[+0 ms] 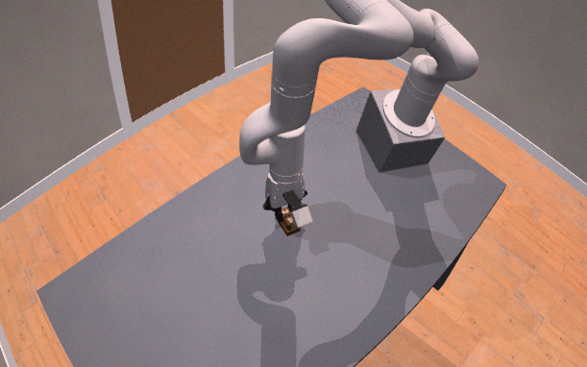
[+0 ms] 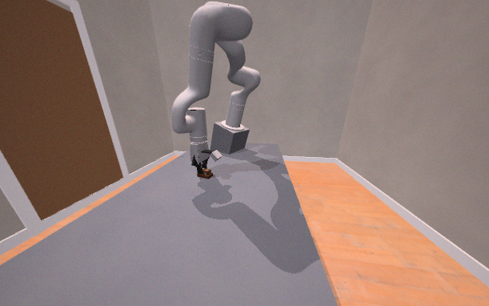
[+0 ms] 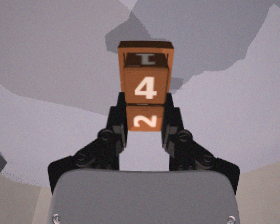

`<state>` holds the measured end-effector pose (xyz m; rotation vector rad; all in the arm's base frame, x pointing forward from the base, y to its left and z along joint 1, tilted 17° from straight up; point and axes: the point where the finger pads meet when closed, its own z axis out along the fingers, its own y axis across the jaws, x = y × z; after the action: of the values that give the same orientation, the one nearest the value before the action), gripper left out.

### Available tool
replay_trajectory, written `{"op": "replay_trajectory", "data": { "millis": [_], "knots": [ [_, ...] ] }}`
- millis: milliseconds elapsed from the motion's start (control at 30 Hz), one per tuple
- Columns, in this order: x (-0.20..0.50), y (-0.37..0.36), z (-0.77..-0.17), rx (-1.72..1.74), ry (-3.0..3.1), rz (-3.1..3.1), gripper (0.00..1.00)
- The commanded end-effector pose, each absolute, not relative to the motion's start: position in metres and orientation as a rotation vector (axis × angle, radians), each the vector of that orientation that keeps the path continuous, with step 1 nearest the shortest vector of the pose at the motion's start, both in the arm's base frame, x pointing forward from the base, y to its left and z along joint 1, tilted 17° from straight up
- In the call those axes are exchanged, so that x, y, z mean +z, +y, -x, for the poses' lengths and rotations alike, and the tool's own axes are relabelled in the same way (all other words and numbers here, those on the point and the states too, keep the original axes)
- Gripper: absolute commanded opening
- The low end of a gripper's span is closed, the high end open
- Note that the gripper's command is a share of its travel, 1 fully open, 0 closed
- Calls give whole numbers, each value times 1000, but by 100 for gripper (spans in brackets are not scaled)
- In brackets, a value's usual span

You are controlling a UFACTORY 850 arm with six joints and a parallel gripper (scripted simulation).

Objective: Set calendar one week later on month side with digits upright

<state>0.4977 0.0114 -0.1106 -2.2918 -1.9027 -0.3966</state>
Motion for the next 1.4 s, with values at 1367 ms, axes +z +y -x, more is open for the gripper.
{"op": "replay_trajectory", "data": {
  "millis": [1367],
  "knots": [
    [-15,-16,-487,-398,-1903,2293,27]
  ]
}}
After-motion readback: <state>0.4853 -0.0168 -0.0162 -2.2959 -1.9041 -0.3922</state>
